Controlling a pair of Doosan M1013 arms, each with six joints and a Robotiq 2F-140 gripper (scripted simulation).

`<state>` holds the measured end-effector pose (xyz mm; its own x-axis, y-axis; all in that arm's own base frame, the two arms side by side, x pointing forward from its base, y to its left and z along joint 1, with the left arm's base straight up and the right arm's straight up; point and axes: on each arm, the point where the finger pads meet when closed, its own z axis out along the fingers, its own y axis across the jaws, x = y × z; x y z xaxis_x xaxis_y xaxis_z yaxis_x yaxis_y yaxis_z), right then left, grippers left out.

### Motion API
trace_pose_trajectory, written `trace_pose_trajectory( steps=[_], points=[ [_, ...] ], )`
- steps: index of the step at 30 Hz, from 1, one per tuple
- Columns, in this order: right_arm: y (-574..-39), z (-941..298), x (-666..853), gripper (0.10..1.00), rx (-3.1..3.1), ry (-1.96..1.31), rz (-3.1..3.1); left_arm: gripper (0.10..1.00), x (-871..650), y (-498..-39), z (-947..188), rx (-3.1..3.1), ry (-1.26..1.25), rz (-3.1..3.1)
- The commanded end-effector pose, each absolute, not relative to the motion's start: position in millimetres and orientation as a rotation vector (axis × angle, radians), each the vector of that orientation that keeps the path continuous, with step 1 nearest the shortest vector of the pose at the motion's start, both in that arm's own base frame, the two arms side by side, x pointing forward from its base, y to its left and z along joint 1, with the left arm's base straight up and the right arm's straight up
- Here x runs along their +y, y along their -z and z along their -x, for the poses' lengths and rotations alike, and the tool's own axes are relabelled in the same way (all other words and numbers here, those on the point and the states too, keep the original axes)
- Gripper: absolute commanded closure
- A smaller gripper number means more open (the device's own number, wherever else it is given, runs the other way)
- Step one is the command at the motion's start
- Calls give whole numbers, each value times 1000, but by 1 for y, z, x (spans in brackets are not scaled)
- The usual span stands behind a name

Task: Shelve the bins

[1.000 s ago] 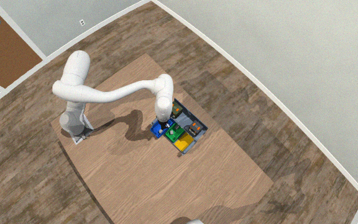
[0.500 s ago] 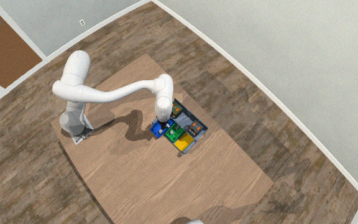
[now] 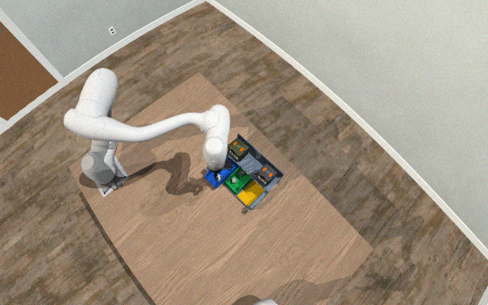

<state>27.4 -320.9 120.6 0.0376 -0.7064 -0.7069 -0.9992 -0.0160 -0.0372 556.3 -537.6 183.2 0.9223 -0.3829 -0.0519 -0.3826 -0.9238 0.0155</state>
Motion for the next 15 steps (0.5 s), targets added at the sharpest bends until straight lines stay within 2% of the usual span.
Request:
trace_pose_trajectory(
  steps=[1, 15],
  points=[
    [-121, -28, -321, 98, 1723, -698, 1778, 999, -534, -182, -546, -865, 69, -3005],
    [-121, -28, -321, 98, 1723, -698, 1778, 999, -519, -171, -509, -1682, 22, -2643]
  ],
)
